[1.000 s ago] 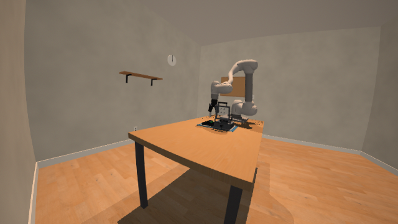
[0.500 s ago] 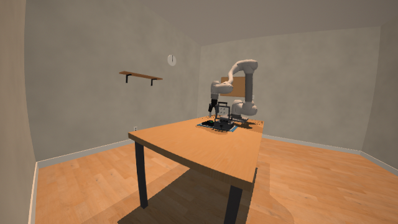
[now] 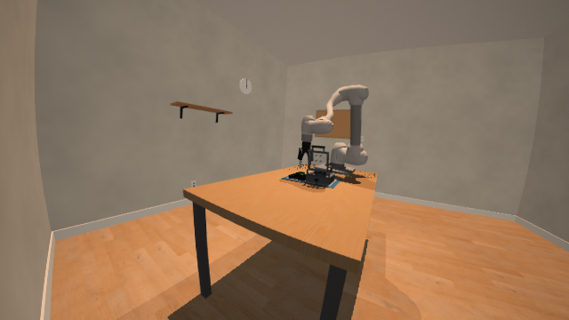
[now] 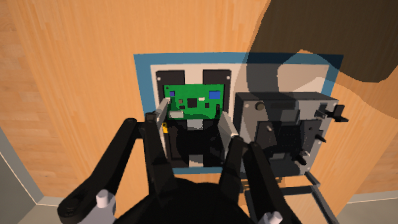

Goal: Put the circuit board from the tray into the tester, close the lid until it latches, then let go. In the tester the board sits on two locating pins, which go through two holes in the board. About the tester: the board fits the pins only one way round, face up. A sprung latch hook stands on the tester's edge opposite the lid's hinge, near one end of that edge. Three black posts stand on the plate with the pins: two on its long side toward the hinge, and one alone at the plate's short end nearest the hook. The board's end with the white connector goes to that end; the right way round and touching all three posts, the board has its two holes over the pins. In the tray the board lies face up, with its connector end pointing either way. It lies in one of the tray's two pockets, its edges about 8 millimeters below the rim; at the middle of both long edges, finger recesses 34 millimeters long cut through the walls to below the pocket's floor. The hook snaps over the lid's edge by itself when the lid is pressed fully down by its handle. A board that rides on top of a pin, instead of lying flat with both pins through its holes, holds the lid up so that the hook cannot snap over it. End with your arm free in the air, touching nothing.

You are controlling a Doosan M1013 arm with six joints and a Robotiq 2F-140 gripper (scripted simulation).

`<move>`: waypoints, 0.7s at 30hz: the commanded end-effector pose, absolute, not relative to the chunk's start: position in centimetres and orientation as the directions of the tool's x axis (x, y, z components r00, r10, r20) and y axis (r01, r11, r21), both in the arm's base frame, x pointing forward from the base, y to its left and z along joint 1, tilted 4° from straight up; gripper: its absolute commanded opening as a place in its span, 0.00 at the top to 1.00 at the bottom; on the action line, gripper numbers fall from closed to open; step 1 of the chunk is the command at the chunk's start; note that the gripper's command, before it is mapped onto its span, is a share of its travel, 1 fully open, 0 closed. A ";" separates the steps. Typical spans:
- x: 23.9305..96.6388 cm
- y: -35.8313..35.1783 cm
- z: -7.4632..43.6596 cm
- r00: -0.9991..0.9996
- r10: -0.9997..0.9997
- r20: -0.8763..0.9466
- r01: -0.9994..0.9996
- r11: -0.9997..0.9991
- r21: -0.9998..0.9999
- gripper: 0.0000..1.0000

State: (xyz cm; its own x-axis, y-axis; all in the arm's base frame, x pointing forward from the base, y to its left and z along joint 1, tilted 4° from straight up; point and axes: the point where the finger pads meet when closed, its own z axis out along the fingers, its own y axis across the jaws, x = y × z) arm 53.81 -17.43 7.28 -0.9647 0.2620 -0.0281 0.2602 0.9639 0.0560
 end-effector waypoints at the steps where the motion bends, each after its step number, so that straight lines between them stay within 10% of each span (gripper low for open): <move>1: 53.8 -17.4 7.3 -0.978 0.206 -0.032 0.204 0.977 0.055 0.42; 21: 53.8 -17.4 7.3 -0.917 -0.395 -0.057 -0.397 0.918 0.027 0.42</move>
State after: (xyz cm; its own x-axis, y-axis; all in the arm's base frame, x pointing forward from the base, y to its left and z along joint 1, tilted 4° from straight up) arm 53.81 -17.42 7.28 -0.9620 -0.2694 -0.0456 -0.2706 0.9624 0.0240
